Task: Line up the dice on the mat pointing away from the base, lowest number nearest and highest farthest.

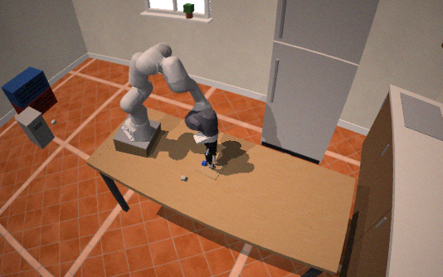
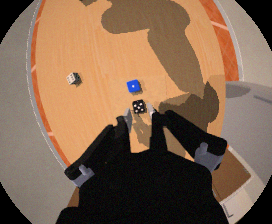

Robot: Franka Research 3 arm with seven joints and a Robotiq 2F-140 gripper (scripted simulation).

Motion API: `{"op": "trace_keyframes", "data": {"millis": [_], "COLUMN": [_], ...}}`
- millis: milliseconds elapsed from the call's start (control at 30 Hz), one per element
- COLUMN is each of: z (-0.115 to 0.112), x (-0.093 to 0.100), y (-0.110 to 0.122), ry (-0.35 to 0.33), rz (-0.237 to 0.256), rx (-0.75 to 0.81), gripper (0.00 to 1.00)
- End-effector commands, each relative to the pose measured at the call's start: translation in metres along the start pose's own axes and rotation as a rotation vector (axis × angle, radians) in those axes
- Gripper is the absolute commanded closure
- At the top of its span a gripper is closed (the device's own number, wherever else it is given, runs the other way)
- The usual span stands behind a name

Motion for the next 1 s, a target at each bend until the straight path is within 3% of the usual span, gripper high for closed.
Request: {"op": "trace_keyframes", "data": {"millis": [0,300,567,600,967], "z": [0.003,0.002,0.002,0.002,0.002], "x": [0.016,0.056,0.062,0.062,0.062], "y": [0.0,0.0,0.0,0.0,0.0], "ry": [0.015,0.015,0.015,0.015,0.015], "rz": [0.001,0.001,0.001,0.001,0.001], "rx": [-0.001,-0.001,-0.001,-0.001,-0.001], "gripper": [0.75,0.75,0.75,0.0,0.0]}}
Point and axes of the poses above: the point where the finger pads meet when closed, its own x axis back along the fingers, its own y axis across the jaws, z = x × y, the point moved 10 cm from there along x, back along the fingers, and after that the axes turned 4 degrees about -x, right-handed, at the moved point
